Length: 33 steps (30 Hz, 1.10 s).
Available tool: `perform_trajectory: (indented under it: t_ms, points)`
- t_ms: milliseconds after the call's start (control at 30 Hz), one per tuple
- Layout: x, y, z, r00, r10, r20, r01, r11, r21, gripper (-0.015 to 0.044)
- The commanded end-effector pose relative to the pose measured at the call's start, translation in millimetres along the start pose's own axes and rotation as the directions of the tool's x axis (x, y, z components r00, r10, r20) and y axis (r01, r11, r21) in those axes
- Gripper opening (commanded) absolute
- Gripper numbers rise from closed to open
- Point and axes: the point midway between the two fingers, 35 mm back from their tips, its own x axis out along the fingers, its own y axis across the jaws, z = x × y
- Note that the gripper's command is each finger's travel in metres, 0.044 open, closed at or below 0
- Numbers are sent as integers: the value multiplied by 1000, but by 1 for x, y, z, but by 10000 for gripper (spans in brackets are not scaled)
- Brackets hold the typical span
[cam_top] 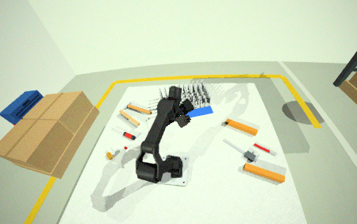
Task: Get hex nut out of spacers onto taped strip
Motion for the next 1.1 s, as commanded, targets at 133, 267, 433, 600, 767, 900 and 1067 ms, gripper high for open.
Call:
perform_trajectory:
  t_ms: [133, 267, 433, 600, 767, 900, 1067]
  points:
    - [-6, 22, 27, 993, 114, 22, -116, 975, 188, 0]
    - [-6, 22, 27, 993, 114, 22, -116, 975, 188, 0]
    - [5, 22, 30, 993, 115, 22, -117, 975, 189, 0]
    - [27, 20, 38, 993, 116, 22, -118, 975, 190, 0]
    - [48, 16, 47, 993, 116, 21, -118, 975, 190, 0]
    - [64, 11, 56, 993, 117, 21, -118, 974, 191, 0]
    - [83, 4, 68, 993, 117, 20, -119, 974, 191, 0]
